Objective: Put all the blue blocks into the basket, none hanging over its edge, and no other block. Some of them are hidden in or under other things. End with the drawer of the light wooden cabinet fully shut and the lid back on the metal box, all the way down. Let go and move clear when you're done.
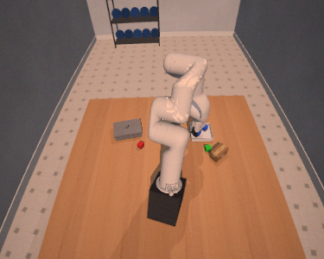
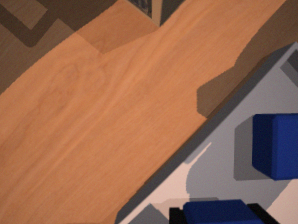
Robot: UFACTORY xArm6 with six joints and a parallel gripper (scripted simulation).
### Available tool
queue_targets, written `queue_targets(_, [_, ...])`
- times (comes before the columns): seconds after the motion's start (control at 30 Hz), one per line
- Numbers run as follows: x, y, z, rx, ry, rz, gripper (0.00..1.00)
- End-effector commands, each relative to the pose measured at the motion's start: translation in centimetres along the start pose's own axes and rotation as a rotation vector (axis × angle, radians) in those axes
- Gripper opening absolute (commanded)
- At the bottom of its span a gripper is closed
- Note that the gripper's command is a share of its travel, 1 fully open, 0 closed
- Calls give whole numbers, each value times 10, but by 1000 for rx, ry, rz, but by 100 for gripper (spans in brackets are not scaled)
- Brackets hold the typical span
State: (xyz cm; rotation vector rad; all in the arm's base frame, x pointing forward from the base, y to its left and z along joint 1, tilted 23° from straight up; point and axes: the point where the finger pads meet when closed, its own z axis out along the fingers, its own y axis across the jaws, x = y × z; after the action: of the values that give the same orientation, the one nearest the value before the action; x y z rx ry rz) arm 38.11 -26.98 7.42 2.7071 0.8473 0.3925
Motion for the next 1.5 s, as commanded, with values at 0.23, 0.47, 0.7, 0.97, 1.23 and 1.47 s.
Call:
queue_targets(0.23, [1,2,11,-3,4,0,0])
queue_targets(0.47, [1,2,15,-3,4,0,0])
queue_targets(0.7, [1,2,17,-3,4,0,0])
queue_targets(0.97, [1,2,19,-3,4,0,0])
queue_targets(1.23, [1,2,19,-3,4,0,0])
queue_targets(1.47, [1,2,19,-3,4,0,0])
